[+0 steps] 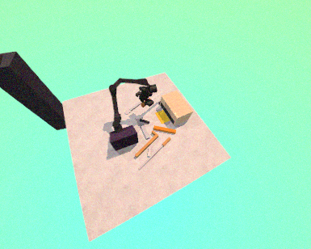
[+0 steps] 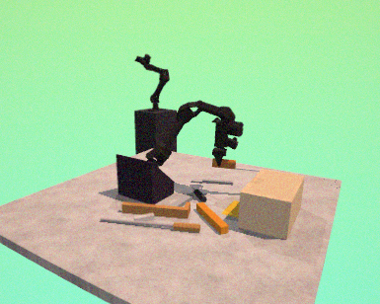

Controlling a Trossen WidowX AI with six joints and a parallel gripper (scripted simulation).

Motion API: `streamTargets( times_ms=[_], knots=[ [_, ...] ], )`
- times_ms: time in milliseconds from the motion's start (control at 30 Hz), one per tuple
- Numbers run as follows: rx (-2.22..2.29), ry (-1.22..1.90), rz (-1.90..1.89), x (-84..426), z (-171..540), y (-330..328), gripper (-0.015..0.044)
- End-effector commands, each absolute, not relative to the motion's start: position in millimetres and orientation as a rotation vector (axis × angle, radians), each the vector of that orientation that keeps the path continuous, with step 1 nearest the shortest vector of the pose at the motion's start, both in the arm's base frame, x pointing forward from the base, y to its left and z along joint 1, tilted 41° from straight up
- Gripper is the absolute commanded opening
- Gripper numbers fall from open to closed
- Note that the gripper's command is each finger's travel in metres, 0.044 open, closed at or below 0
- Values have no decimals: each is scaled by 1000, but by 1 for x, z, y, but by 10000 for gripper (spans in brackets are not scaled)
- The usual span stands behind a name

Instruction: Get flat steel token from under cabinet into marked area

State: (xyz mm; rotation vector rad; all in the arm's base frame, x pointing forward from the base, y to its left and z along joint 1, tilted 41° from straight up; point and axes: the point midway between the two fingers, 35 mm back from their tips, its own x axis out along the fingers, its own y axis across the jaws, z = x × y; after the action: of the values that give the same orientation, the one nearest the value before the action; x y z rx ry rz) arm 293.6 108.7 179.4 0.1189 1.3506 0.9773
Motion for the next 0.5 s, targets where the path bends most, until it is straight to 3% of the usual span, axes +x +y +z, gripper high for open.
streamTargets(
  times_ms=[0, 467],
  knots=[
    [155, 1354, 953, 294, 182, 108, 0],
    [239, 1408, 878, 294, 182, 107, 0]
  ],
)
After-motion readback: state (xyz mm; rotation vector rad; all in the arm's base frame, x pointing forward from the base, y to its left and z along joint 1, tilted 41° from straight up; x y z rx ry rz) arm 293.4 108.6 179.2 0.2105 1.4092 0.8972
